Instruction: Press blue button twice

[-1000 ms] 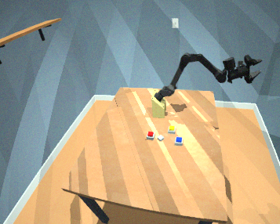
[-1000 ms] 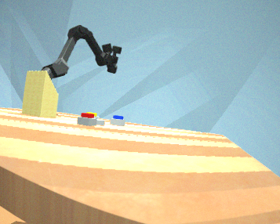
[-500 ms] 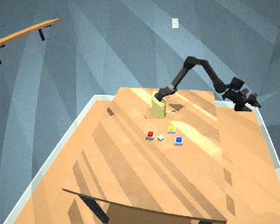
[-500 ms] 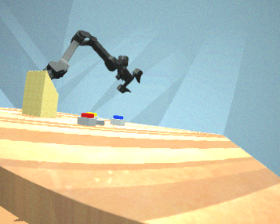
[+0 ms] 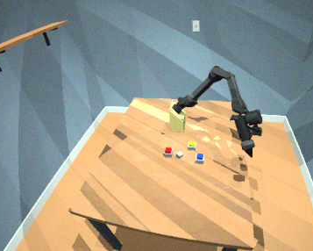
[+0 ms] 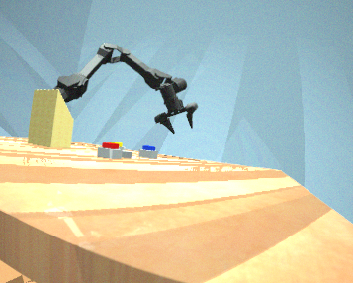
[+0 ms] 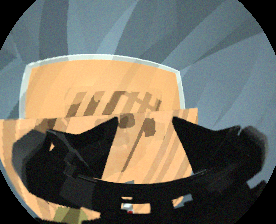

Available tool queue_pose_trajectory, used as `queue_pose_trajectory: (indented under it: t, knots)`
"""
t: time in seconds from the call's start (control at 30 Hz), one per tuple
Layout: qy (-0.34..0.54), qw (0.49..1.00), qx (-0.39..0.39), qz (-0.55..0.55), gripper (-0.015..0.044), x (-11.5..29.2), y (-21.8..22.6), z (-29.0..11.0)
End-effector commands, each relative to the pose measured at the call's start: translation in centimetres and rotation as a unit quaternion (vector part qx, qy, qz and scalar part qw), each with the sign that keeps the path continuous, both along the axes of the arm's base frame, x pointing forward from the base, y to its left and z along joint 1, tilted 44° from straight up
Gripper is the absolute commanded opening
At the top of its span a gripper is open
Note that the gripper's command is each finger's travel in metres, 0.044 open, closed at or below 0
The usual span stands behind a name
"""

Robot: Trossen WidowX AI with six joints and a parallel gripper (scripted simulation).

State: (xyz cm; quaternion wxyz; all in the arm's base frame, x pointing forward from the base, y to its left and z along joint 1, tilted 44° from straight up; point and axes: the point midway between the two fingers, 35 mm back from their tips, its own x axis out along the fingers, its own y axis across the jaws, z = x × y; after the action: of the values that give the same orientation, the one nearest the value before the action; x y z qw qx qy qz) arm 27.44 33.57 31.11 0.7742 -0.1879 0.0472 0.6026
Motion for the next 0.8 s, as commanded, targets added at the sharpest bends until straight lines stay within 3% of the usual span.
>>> queue_pose_trajectory:
  t: [0.0,0.2,0.43,0.5,0.77]
  knots:
    - [0.17,0.982,-0.055,-0.064,0.04,2.4,-4.1,-6.0]
    - [0.406,0.893,-0.095,-0.168,0.04,3.3,-10.8,-12.4]
    - [0.651,0.7,-0.09,-0.279,0.04,1.3,-18.0,-16.7]
    - [0.674,0.674,-0.086,-0.289,0.04,1.0,-18.7,-17.0]
    - [0.677,0.671,-0.086,-0.29,0.04,0.9,-18.7,-17.0]
